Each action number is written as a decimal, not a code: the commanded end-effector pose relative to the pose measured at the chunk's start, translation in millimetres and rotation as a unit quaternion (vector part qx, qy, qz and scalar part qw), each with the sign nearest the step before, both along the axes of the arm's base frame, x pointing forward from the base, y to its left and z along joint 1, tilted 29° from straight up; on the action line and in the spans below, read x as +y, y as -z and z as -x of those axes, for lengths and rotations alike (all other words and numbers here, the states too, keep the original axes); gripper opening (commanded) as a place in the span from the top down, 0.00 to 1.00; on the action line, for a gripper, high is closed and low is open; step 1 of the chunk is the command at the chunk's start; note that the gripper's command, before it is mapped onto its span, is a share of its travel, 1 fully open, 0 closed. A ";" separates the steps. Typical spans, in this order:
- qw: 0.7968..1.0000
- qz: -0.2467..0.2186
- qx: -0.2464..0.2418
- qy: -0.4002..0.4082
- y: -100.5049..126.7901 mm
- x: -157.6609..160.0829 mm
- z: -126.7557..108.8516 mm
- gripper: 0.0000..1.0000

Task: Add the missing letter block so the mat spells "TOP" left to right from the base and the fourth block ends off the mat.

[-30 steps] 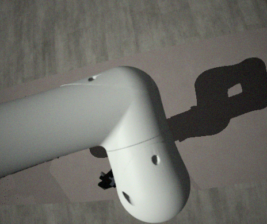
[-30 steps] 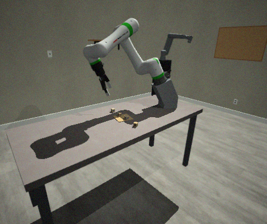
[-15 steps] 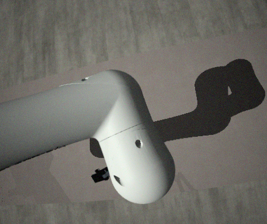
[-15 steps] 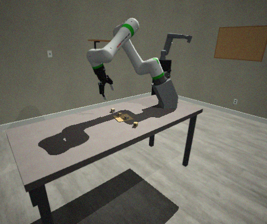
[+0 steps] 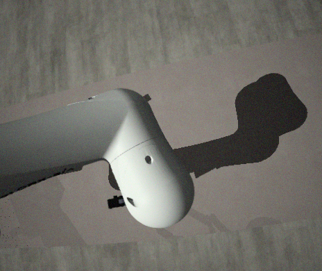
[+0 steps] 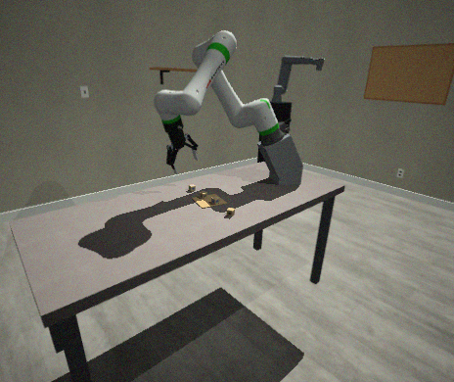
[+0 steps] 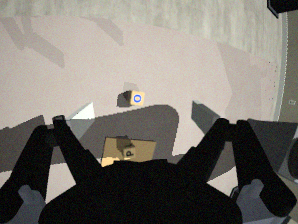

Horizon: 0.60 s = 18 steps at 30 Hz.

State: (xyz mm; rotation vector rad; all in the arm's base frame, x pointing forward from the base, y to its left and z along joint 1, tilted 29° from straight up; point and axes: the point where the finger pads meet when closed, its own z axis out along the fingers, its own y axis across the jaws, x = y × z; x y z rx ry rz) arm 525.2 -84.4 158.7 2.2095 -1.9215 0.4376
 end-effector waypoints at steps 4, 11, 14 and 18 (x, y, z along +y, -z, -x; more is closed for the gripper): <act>0.998 0.010 -0.030 0.056 8.8 -4.9 -1.8 0.00; 0.984 0.015 -0.086 0.155 26.3 -11.7 -4.2 0.00; 0.979 0.015 -0.098 0.176 30.3 -12.9 -4.7 0.00; 0.969 0.015 -0.122 0.214 37.7 -14.5 -5.3 0.00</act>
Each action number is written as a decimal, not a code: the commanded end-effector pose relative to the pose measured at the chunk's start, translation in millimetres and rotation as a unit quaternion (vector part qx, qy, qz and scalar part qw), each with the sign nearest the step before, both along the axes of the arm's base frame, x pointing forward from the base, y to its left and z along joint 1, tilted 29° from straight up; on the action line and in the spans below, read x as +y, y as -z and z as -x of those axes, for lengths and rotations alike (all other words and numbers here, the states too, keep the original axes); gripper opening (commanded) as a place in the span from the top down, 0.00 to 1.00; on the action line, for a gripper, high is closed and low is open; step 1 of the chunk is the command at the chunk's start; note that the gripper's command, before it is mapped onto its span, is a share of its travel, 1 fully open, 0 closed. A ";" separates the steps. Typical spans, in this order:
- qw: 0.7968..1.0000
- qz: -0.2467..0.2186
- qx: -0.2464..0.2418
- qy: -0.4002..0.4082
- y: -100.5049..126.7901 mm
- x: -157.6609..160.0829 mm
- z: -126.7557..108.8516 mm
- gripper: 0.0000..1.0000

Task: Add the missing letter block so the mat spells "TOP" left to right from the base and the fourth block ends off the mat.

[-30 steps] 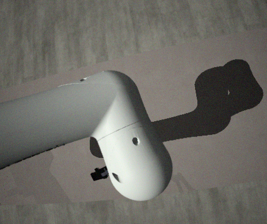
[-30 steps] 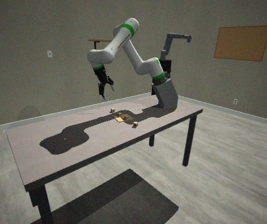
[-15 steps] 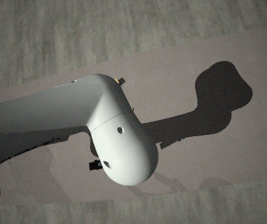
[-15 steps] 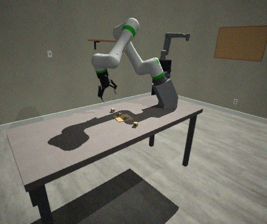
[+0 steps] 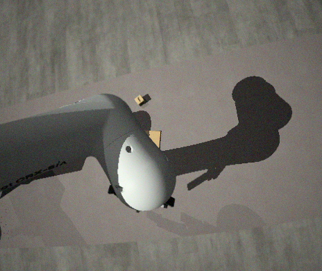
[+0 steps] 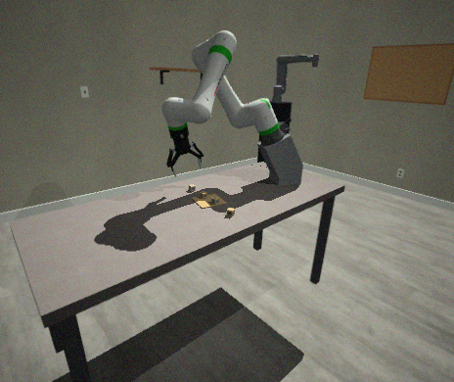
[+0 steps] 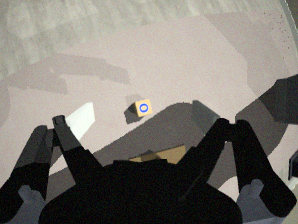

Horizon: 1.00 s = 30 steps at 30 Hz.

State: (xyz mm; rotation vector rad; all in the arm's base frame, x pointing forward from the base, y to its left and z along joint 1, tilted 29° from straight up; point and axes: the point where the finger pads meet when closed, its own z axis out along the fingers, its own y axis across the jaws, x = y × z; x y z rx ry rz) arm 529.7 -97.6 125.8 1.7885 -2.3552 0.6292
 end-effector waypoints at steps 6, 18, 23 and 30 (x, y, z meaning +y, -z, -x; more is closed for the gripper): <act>0.994 0.002 -0.064 0.093 17.6 -3.0 -1.3 0.00; 0.975 -0.011 -0.126 0.183 37.9 -2.5 -0.6 0.00; 0.973 -0.012 -0.132 0.191 39.9 -2.2 -0.4 0.00; 0.971 -0.013 -0.135 0.196 41.0 -2.1 -0.3 0.00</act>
